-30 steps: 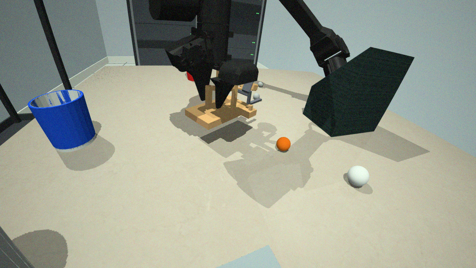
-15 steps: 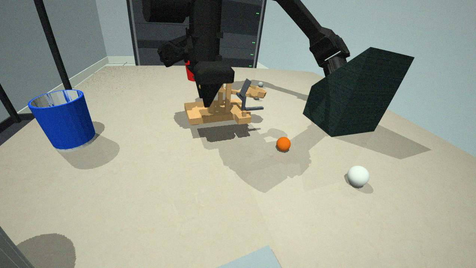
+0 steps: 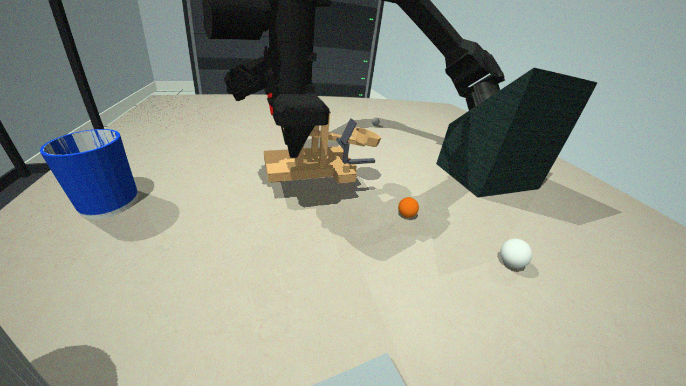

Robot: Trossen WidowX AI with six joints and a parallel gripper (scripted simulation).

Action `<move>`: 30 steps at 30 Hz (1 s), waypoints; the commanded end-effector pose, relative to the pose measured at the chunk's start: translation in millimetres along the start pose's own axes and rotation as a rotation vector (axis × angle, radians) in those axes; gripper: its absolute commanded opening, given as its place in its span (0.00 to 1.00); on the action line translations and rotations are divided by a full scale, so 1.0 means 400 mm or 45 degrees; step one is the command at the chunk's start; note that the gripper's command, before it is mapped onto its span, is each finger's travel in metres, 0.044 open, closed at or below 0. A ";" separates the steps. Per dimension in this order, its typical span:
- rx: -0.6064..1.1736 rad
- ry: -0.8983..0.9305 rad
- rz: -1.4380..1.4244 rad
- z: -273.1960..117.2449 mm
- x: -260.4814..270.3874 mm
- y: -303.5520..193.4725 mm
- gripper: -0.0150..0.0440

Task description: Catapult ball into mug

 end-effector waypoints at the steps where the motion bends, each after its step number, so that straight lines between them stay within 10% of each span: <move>1: -0.002 -0.002 -0.012 0.013 0.002 -0.001 0.25; 26: 0.002 -0.002 0.000 0.082 -0.002 -0.001 0.25; 30: 0.002 -0.002 0.000 0.082 -0.002 -0.001 0.43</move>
Point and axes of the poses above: the point midway between the two fingers, 35 mm back from their tips, its own z axis out along the fingers, its own x axis across the jaws, y = z × x, the point moved 1 cm from there along -z, back along the fingers, and after that the axes turned 2 degrees about -z, right-handed, at the moved point
